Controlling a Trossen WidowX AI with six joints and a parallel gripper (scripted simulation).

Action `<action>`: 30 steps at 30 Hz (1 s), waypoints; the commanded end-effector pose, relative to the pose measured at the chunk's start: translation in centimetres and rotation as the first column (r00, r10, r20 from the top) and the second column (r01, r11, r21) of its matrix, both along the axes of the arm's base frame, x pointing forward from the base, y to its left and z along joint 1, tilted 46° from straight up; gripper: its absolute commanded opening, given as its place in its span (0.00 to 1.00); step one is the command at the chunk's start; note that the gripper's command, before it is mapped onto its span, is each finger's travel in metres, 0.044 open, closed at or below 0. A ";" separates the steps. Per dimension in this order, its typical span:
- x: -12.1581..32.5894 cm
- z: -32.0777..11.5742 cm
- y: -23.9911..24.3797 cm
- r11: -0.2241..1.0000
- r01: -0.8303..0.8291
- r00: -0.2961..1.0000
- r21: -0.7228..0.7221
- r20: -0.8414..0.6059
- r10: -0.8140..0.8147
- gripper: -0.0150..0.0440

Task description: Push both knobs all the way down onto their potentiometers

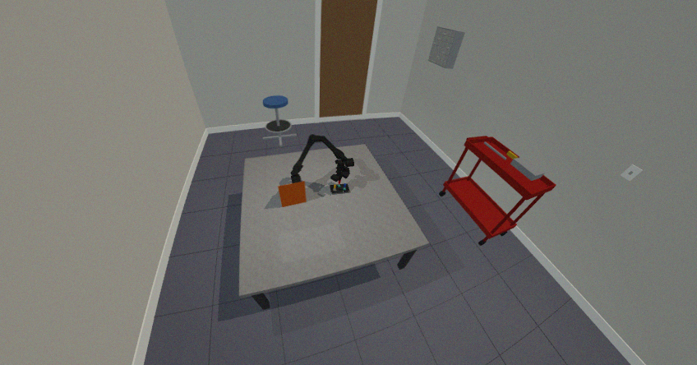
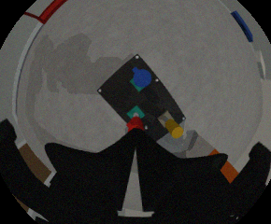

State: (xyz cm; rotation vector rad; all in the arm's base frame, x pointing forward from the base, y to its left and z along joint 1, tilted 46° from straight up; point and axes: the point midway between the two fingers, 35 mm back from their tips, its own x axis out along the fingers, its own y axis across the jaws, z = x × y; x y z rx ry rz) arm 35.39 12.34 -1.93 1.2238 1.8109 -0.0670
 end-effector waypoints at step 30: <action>-0.1 -0.9 1.0 1.000 0.004 1.000 0.006 -0.004 -0.004 0.25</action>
